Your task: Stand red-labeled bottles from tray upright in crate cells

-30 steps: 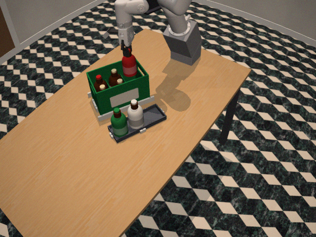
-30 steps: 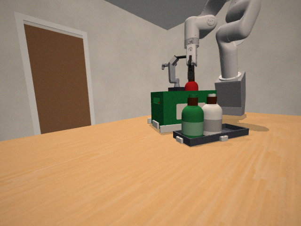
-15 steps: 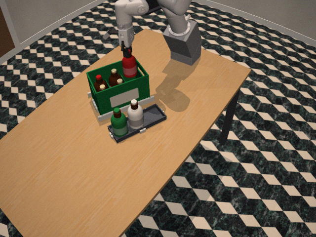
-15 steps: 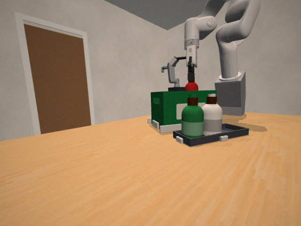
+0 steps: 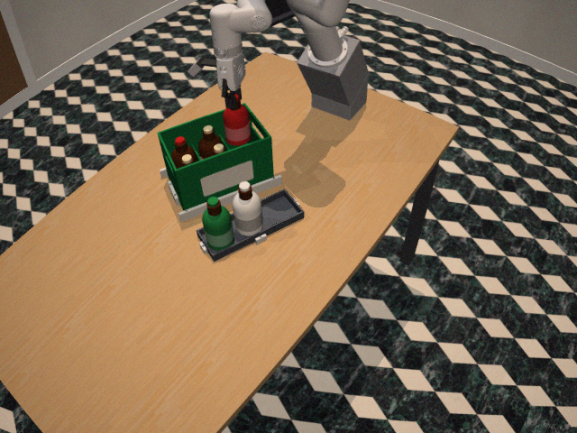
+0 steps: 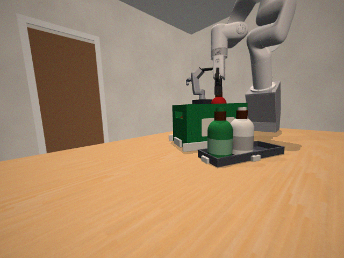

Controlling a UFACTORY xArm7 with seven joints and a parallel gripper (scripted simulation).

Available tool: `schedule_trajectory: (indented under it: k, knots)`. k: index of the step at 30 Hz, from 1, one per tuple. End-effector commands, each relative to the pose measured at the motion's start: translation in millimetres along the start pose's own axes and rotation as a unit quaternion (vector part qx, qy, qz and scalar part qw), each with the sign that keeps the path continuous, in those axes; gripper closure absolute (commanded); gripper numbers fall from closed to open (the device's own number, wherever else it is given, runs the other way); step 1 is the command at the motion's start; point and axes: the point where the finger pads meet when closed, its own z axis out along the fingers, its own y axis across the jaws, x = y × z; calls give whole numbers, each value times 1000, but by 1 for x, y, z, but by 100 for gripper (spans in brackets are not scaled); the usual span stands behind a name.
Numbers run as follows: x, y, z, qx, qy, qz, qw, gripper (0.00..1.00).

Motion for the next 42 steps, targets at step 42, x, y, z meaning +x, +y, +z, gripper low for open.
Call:
schedule_trajectory:
  k: [42]
  knots:
    - [1,-1,20,2,1,0,1000,100]
